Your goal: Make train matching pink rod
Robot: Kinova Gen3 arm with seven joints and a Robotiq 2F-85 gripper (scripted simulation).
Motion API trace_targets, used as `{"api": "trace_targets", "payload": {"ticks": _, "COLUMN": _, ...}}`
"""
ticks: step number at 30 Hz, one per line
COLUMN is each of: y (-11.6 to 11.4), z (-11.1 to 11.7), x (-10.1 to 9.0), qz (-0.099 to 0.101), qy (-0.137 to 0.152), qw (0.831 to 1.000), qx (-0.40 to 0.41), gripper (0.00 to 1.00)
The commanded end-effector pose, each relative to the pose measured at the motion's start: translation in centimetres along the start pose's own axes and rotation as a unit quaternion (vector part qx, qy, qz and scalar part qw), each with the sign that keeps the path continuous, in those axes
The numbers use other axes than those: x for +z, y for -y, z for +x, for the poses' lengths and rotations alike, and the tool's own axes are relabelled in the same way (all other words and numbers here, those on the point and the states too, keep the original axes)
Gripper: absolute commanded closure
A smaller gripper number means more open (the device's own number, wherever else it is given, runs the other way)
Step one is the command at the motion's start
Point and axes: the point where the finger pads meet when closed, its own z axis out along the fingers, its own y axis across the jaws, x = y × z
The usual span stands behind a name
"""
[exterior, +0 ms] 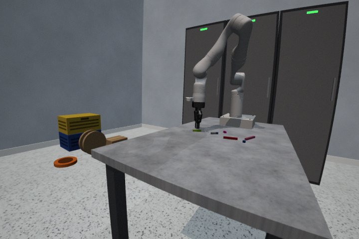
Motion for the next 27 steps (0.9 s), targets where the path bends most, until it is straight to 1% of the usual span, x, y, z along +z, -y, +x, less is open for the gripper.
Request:
{"api": "trace_targets", "payload": {"ticks": 1, "y": 0.0, "z": 0.0, "x": -0.1, "qz": 0.001, "qy": -0.001, "qw": 1.000, "qx": 0.000, "gripper": 0.76}}
{"api": "trace_targets", "payload": {"ticks": 11, "y": 0.0, "z": 0.0, "x": 0.2, "qz": 0.001, "qy": -0.001, "qw": 1.000, "qx": 0.000, "gripper": 0.76}}
{"api": "trace_targets", "payload": {"ticks": 27, "y": 0.0, "z": 0.0, "x": 1.5, "qz": 0.001, "qy": -0.001, "qw": 1.000, "qx": 0.000, "gripper": 0.76}}
